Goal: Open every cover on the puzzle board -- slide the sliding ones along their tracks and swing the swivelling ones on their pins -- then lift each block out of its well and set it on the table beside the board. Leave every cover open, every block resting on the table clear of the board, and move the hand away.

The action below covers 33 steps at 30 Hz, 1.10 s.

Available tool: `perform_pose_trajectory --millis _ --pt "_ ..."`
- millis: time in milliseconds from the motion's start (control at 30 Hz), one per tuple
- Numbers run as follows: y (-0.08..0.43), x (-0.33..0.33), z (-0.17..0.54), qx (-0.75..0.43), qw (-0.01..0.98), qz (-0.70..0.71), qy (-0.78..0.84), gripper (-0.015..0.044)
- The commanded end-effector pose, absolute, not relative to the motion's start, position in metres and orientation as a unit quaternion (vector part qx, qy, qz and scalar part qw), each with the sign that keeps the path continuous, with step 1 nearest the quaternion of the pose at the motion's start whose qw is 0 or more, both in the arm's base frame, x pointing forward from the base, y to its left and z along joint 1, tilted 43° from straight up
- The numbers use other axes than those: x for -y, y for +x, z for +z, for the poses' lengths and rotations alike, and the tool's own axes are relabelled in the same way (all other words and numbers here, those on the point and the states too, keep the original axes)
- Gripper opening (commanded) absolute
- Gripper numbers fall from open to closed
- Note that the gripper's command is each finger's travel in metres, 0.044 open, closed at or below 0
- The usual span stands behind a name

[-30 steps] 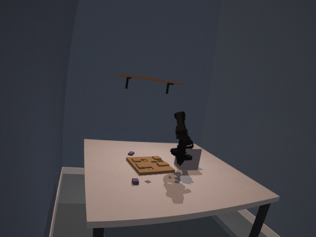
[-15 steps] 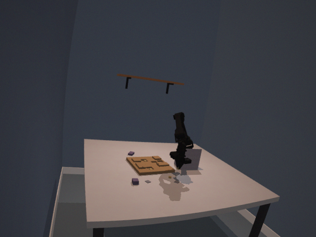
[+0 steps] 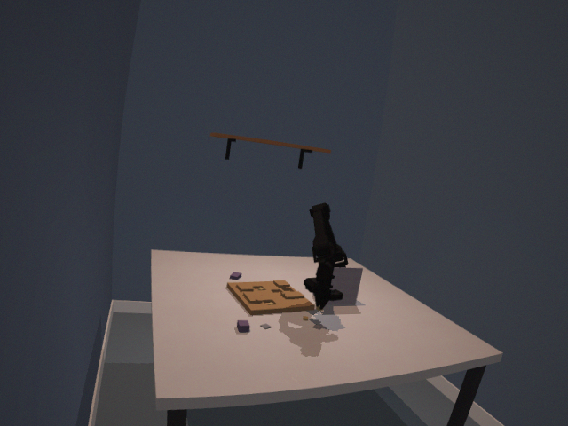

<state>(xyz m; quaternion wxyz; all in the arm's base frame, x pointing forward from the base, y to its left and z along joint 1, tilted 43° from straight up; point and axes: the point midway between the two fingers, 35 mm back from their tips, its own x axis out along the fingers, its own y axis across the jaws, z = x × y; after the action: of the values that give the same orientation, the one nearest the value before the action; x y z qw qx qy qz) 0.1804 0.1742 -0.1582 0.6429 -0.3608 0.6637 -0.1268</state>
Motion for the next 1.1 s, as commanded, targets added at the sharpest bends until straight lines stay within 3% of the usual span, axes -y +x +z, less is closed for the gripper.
perform_pose_trajectory --millis 0,933,1067 --pt "0.180 -0.165 -0.165 -0.664 0.639 -0.128 -0.367 0.0080" --pt "0.180 -0.140 -0.188 -0.663 0.638 -0.129 -0.368 0.0080" --pt "0.181 -0.143 -0.187 -0.664 0.641 -0.130 -0.363 0.0185"
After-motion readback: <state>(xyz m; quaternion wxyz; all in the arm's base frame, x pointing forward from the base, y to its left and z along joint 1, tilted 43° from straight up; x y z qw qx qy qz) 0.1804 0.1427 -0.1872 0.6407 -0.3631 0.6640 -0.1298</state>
